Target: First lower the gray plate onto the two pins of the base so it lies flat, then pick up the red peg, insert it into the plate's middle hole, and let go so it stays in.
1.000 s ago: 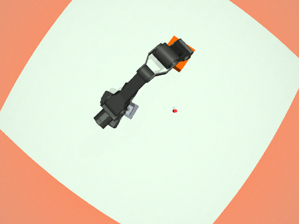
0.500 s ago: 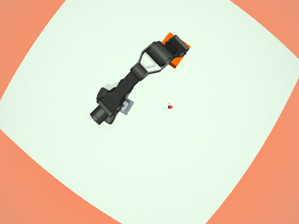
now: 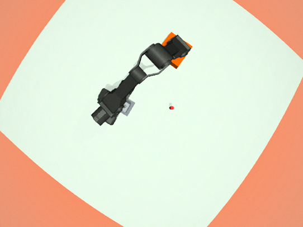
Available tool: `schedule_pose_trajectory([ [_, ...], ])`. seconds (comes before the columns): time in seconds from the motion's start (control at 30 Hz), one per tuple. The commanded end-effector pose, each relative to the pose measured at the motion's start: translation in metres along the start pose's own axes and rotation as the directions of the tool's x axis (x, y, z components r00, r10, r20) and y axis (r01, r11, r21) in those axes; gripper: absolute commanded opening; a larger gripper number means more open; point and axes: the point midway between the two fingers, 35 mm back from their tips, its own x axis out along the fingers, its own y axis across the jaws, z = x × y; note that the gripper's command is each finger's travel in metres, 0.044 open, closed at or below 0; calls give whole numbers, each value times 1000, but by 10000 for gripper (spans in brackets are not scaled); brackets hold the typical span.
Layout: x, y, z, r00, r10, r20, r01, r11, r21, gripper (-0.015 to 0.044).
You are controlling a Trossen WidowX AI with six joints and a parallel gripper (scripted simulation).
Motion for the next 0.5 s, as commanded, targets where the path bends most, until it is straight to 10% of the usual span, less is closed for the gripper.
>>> schedule_pose_trajectory([
  [0.0, 7, -1, -1, 1000, -2, -6, 2, 1000, -1, 0],
  [0.33, 3, -1, 0, 1000, -2, -1, 2, 1000, 0, 0],
  [0.47, 3, -1, 0, 1000, -2, -1, 2, 1000, 0, 105],
])
